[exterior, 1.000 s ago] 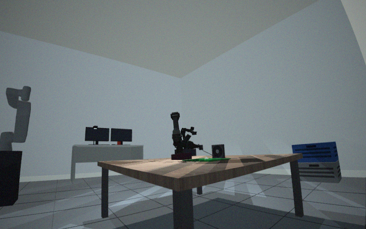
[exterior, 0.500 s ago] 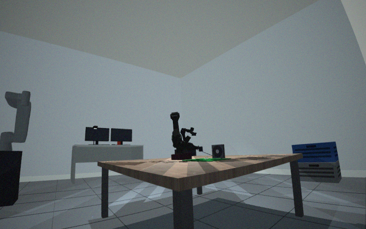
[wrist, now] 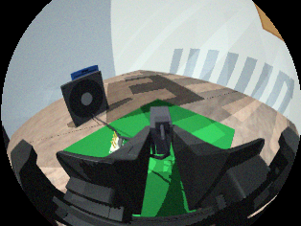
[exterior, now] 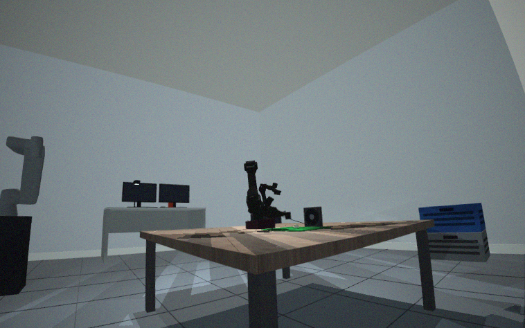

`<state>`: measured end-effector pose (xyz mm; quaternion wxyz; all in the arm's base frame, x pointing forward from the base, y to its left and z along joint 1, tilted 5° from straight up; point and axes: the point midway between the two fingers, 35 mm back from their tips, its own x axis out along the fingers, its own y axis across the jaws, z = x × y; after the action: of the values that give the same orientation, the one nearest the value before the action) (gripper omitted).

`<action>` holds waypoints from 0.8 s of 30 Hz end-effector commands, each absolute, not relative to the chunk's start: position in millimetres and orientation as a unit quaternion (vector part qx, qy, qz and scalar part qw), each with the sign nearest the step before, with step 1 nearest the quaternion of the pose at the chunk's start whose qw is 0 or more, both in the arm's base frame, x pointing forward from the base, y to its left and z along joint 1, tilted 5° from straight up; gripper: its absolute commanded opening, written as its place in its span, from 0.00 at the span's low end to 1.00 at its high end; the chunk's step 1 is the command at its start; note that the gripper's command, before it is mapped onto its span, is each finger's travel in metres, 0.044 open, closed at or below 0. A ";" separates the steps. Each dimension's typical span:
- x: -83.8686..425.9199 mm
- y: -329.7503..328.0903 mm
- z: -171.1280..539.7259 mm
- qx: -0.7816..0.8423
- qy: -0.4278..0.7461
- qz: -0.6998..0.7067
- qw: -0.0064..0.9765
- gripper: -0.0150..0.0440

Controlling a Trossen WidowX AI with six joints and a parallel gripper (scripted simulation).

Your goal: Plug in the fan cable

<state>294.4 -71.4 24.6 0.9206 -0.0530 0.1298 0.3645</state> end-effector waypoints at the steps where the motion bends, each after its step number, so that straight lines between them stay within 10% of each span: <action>1: 293.9 -71.3 20.4 -0.053 0.128 0.365 0.921 0.25; 24: 292.8 -72.4 1.9 -0.053 0.128 0.365 0.921 0.25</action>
<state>293.2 -72.5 5.4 0.9206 -0.0529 0.1299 0.3645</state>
